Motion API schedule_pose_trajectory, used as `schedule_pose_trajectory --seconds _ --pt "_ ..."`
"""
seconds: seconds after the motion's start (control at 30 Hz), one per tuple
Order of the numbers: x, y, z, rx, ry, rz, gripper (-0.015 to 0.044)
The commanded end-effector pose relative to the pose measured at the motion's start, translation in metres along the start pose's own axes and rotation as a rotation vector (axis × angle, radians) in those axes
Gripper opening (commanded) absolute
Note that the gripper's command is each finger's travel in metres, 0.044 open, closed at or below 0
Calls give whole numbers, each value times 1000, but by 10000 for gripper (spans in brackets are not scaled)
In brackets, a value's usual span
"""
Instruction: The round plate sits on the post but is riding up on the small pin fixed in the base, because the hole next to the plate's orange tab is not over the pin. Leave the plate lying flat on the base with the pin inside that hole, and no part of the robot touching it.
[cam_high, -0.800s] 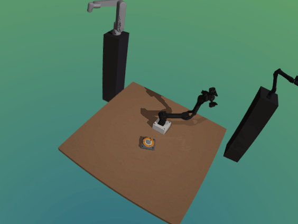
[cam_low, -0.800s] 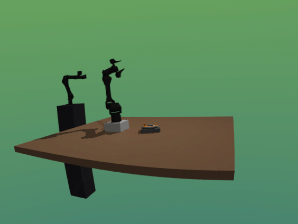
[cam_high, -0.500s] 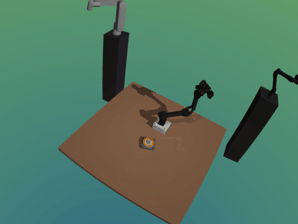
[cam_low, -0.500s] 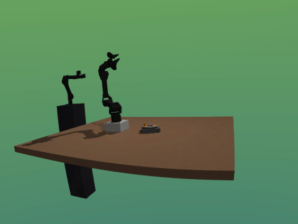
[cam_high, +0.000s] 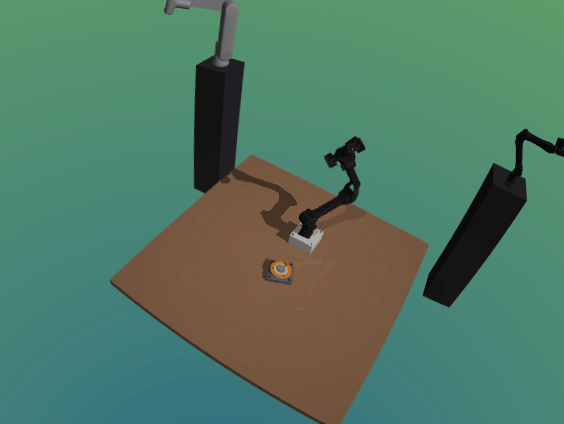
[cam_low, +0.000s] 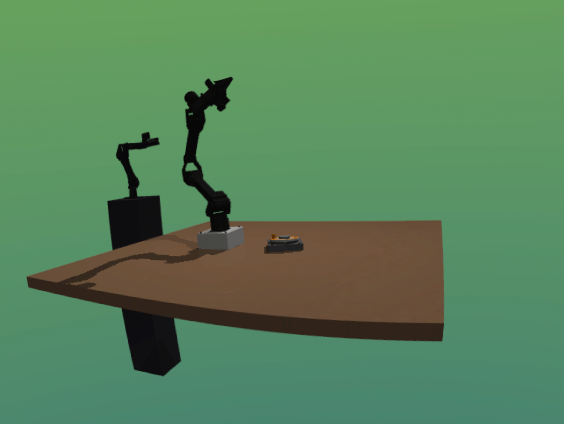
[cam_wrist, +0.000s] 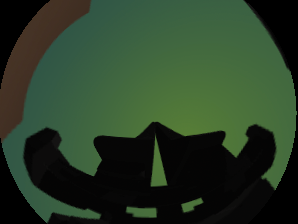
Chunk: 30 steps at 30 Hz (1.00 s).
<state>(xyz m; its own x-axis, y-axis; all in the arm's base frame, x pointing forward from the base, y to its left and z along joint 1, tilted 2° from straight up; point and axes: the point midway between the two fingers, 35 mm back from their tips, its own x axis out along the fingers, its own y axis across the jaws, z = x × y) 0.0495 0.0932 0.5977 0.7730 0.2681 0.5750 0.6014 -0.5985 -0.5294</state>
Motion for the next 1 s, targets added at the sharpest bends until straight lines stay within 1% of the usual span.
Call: schedule_pose_trajectory --seconds 0.0,0.1,0.23,0.27,0.37,0.43,0.5,0.53,0.57,0.63,0.77,0.8,0.83,0.9,0.97 --pt "16 58 -13 275 13 114 0" --pt "30 124 -14 591 38 256 0" --pt "39 199 1 928 82 441 0" --pt "39 205 3 953 86 457 0" --pt "39 268 32 1227 147 649 0" --pt "36 300 54 1365 191 768 0" --pt "29 330 78 1492 246 898 0" --pt "28 335 82 1509 255 917 0" --pt "24 346 93 1557 282 975 0" --pt "7 380 131 1688 383 1170 0" --pt "-29 418 190 1804 580 1483 0" --pt "-33 420 195 1808 596 1505 0" --pt "-43 426 206 1814 648 1574 0" --pt "-80 441 244 1792 836 1798 0" --pt "-111 446 267 1728 991 1955 0"
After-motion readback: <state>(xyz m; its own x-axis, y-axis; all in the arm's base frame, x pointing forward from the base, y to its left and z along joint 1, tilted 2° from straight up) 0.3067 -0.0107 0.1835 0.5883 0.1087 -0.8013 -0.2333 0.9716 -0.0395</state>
